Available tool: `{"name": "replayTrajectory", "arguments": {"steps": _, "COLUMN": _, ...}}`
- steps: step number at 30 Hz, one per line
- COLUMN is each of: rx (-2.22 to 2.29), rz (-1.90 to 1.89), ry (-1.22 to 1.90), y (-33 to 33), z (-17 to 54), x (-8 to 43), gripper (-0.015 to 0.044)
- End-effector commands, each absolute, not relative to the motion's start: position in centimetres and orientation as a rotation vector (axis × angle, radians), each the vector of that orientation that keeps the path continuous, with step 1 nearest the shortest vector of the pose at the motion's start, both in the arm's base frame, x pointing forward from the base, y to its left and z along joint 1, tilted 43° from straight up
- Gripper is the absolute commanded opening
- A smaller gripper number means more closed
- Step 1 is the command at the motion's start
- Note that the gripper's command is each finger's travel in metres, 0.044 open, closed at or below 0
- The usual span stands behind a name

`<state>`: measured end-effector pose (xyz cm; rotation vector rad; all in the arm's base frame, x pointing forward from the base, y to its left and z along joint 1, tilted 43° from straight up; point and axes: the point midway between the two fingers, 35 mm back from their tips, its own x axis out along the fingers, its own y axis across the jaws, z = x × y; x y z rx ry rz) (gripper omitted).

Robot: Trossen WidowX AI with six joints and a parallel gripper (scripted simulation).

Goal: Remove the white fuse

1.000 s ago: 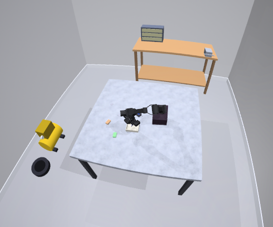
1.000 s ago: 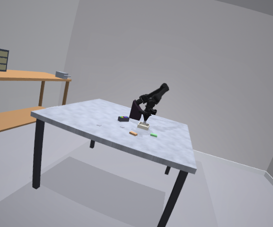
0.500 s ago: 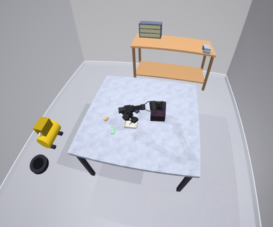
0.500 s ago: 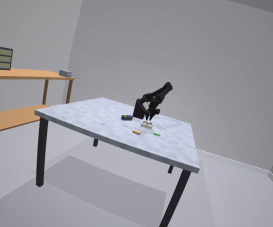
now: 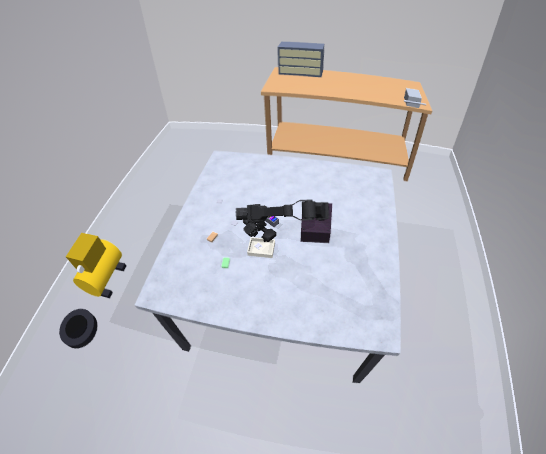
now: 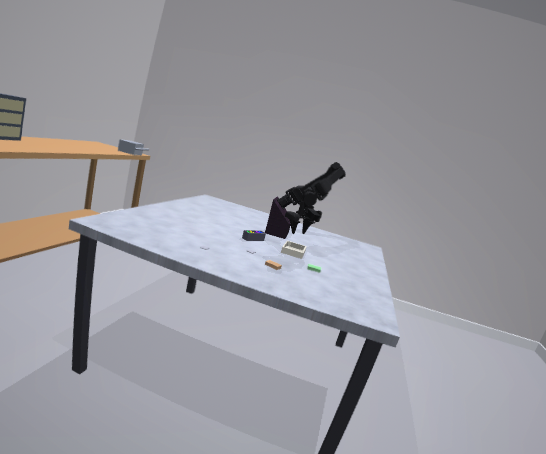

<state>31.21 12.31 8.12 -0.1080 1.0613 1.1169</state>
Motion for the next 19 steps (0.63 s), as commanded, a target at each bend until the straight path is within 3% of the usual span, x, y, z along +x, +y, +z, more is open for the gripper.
{"name": "replayTrajectory", "arguments": {"steps": 1, "rx": -0.109, "rz": 1.119, "ry": 1.057, "y": 12.22, "z": 8.33, "x": 31.22, "gripper": 0.033}}
{"name": "replayTrajectory", "arguments": {"steps": 19, "rx": -0.108, "rz": 1.116, "ry": 1.061, "y": 12.28, "z": 8.15, "x": 31.22, "gripper": 0.033}}
